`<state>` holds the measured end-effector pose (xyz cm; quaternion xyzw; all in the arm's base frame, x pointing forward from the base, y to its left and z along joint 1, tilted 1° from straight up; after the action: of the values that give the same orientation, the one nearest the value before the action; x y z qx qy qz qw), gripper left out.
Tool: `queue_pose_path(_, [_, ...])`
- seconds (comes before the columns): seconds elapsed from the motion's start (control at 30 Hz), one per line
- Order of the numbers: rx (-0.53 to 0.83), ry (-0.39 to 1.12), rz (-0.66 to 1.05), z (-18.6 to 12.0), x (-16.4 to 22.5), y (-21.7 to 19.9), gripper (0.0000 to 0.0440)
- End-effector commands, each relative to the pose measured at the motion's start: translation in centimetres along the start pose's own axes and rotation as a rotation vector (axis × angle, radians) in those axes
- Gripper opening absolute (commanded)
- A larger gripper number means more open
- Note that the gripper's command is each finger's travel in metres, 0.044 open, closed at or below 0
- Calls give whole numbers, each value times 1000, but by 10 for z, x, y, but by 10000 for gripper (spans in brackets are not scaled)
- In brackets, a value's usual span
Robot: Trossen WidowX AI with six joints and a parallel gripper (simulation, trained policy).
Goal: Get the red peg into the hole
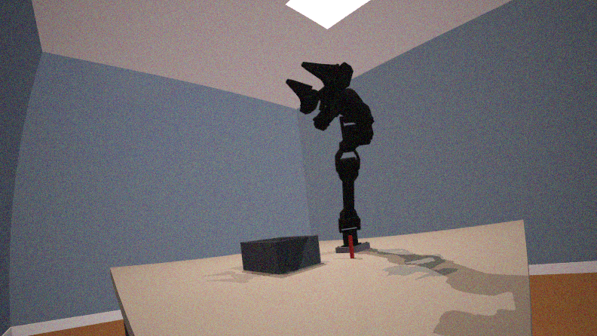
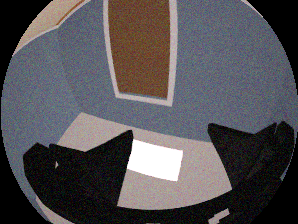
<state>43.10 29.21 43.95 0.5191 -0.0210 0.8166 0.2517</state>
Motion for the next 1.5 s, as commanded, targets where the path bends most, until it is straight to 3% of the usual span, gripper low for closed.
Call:
queue_pose_path(0.0, [14, -5, -31, 1, 0, 0, 422])
queue_pose_path(0.03, [29, -9, -63, 1, 0, -1, 440])
queue_pose_path(0.83, [406, -92, -801, 9, -3, 27, 440])
queue_pose_path(1.47, [821, -109, -1313, -18, -19, 85, 440])
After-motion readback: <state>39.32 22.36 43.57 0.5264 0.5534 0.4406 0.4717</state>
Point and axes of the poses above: the point midway between the two fingers, 35 mm back from their tips, its own z axis out along the fingers, its own y axis across the jaws, x = y × z, the point moved 7 cm from there along -z, back along the fingers, and after that the axes turned 13 degrees about -z, right-handed, at the moved point
